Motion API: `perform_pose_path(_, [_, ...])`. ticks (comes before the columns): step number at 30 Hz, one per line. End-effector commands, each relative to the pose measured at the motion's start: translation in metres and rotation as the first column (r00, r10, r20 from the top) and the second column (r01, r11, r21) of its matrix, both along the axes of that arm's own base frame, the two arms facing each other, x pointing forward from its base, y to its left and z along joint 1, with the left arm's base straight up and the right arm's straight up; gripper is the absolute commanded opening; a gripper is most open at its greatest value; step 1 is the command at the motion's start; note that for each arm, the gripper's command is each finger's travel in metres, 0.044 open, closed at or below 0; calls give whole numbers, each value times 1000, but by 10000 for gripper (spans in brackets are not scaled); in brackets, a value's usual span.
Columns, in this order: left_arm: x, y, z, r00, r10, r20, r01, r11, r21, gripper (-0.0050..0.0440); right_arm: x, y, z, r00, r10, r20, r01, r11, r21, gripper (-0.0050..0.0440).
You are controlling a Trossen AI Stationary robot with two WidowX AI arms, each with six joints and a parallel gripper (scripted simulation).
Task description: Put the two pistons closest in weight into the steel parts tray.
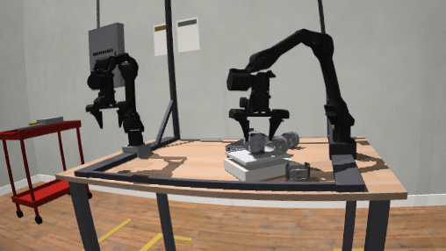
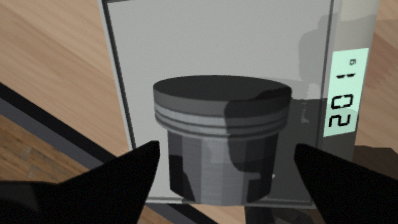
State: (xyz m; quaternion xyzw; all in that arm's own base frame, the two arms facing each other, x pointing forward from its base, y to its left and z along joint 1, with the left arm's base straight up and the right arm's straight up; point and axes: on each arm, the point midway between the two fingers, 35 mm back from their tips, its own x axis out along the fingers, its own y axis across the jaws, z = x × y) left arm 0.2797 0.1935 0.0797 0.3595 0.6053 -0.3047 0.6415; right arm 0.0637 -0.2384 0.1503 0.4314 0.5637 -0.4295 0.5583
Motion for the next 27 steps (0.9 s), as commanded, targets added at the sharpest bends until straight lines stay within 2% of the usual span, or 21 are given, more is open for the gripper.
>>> perform_pose_path(1, [4,2,0,1000,0,21,0,1000,9,378,1,-5,8,1000,-1,11,1,1000,-30,400])
perform_pose_path(6, [5,2,-8,1000,5,22,-5,1000,9,378,1,-5,8,1000,-1,11,1,1000,-30,400])
perform_pose_path(7, [7,5,-1,999,2,39,-3,1000,24,158,1,-5,8,1000,-1,11,1,1000,-30,400])
perform_pose_path(27, [7,5,-1,999,2,39,-3,1000,24,158,1,-5,8,1000,-1,11,1,1000,-30,400])
